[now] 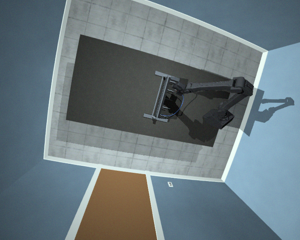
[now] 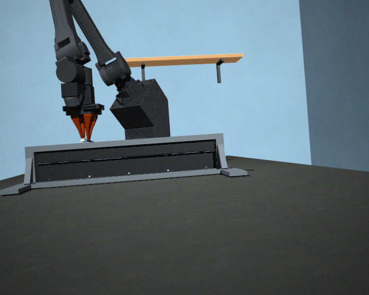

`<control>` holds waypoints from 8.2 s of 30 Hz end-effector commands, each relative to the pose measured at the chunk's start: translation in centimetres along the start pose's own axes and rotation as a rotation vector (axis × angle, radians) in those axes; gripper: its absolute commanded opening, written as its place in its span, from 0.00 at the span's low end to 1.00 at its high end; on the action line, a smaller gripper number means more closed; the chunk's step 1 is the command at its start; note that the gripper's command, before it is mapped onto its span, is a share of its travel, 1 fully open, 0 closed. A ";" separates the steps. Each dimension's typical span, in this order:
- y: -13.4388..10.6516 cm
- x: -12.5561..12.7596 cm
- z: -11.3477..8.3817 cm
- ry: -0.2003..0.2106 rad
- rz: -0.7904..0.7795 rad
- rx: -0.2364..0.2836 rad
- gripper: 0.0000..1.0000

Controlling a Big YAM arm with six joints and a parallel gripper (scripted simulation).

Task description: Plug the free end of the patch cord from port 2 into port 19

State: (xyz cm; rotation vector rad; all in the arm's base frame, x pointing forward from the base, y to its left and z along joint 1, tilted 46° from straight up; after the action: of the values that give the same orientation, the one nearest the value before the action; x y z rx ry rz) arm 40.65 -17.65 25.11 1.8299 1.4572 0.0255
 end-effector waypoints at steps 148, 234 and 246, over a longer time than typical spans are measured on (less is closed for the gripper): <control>6.0 -0.2 2.4 -0.006 -0.171 -0.023 0.00; 8.7 0.7 1.5 0.004 -0.167 -0.023 0.00; 8.9 0.7 1.5 0.003 -0.167 -0.026 0.00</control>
State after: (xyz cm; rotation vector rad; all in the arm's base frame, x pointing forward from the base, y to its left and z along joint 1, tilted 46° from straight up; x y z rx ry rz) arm 48.12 -19.05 26.92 1.7042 1.6207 -0.0659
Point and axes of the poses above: the point where the finger pads meet when closed, its own z axis out along the fingers, its own x axis across the jaws, y = z × x, the point moved 7 cm from there along -z, back along the fingers, and after that the axes turned 9 degrees about -z, right-handed, at the moved point
